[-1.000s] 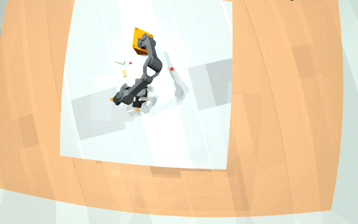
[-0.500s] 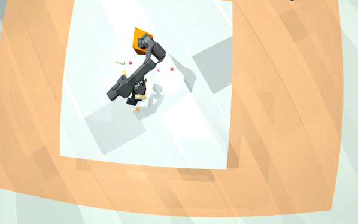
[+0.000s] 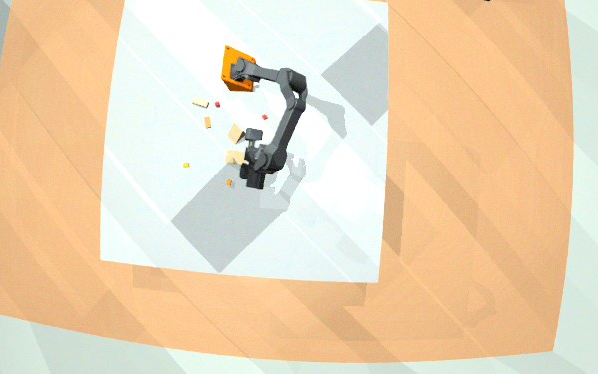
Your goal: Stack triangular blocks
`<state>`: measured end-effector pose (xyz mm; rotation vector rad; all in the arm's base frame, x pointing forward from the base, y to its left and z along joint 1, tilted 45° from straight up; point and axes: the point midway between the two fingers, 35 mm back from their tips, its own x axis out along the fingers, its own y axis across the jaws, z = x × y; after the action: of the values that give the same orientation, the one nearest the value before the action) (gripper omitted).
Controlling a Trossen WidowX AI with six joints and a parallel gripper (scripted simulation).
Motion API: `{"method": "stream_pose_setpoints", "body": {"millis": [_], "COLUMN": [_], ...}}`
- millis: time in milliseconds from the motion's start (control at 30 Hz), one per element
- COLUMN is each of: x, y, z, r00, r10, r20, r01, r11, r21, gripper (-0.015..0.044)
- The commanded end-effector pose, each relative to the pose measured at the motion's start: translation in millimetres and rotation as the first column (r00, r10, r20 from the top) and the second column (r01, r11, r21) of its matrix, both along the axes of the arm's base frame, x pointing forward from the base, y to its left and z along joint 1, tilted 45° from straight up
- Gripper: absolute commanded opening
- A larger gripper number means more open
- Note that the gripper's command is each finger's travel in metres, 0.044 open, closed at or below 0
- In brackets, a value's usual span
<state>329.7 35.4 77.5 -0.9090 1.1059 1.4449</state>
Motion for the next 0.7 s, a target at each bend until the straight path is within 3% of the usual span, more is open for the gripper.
{"method": "stream_pose_setpoints", "body": {"millis": [0, 400, 667], "x": [15.3, 15.6, 19.2], "y": [12.0, 12.1, 12.9], "z": [17.8, 16.1, -58.6], "r00": [0.986, 0.986, 0.986], "r10": [-0.024, -0.024, -0.024], "r20": [0.165, 0.165, 0.164], "r01": [0.07, 0.07, 0.07], "r11": [0.958, 0.958, 0.958], "r21": [-0.279, -0.279, -0.279], "gripper": [0.044, 0.044, 0.044]}}
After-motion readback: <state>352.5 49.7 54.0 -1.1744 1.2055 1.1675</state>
